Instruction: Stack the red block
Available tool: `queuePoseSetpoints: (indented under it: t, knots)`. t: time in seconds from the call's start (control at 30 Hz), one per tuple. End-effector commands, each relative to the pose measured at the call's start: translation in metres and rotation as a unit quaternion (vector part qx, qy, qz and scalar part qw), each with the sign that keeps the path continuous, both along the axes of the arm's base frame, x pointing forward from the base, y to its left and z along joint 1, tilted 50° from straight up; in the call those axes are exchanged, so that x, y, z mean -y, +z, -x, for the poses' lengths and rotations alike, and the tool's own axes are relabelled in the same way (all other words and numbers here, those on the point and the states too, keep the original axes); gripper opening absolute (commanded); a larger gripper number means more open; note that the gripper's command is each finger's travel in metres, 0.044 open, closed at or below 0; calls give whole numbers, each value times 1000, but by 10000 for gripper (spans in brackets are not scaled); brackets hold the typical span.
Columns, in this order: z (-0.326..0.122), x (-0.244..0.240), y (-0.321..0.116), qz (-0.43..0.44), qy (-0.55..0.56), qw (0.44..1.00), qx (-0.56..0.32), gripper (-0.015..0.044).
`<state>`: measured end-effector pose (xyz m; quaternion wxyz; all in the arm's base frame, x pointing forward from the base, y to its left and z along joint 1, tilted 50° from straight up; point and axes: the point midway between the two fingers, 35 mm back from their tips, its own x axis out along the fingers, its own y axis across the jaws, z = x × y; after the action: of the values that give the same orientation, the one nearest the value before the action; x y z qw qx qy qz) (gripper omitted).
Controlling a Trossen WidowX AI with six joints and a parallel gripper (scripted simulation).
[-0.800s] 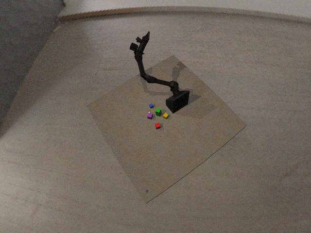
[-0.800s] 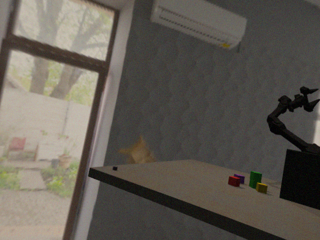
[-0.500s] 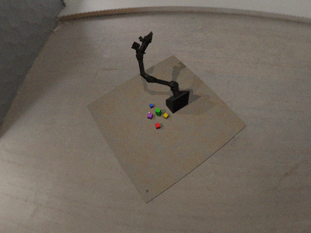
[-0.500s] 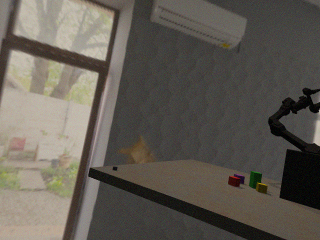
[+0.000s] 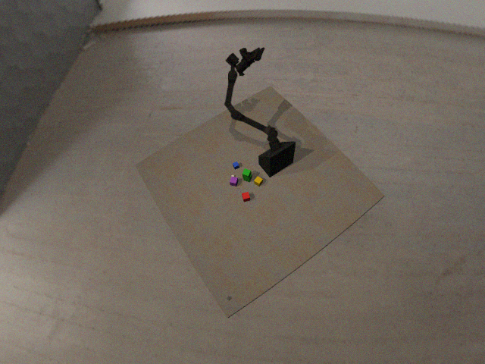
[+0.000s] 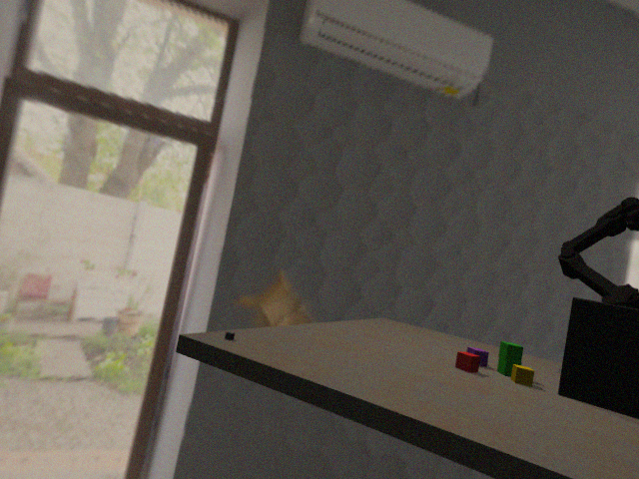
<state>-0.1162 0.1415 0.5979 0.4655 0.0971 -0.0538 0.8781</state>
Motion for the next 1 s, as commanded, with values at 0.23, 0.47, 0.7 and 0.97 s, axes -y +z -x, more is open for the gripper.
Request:
queuePoseSetpoints:
  t: [0.23, 0.47, 0.7, 0.97]
  knots:
    - [18, -100, -62, 112, -151, 981, 46, 440]
    - [-3, -160, -106, 179, -246, 951, 58, 440]
    - [-31, -197, -140, 225, -309, 923, 56, 440]
    - [-71, -224, -177, 262, -372, 886, 85, 440]
